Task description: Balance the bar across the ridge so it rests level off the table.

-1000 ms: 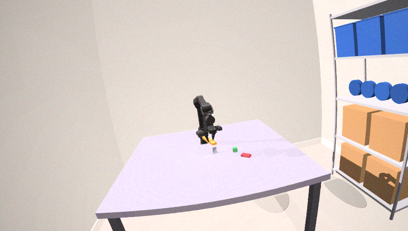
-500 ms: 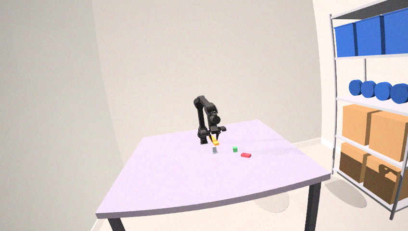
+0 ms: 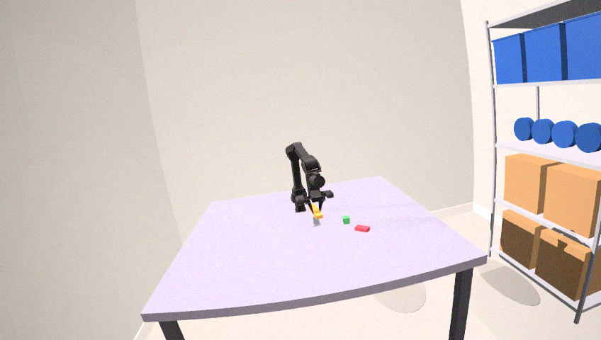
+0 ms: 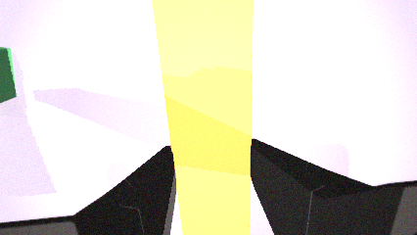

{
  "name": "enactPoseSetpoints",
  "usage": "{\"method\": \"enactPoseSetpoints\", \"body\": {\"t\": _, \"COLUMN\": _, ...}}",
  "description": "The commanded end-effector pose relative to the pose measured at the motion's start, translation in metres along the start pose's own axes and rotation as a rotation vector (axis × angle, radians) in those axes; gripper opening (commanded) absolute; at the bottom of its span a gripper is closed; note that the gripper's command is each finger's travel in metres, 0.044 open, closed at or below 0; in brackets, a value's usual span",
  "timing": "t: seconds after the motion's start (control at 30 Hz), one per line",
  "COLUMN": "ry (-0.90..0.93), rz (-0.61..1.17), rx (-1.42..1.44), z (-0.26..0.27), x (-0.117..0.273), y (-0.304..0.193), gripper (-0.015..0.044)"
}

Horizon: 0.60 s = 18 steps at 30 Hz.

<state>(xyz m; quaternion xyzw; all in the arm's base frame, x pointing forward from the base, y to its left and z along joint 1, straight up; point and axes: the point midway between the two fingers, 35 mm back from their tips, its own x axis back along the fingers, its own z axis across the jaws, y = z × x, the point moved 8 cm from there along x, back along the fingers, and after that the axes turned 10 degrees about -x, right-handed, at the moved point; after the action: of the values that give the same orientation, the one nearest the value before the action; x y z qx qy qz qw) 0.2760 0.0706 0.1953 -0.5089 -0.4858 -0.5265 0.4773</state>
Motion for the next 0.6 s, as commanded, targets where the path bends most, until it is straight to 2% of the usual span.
{"method": "enactPoseSetpoints", "body": {"t": 0.0, "ry": -0.002, "rz": 0.000, "rx": -0.008, "z": -0.0010, "x": -0.0061, "y": -0.0001, "gripper": 0.0000}}
{"method": "enactPoseSetpoints", "body": {"t": 0.57, "ry": -0.002, "rz": 0.000, "rx": -0.011, "z": -0.0025, "x": -0.0126, "y": -0.0003, "gripper": 0.0000}}
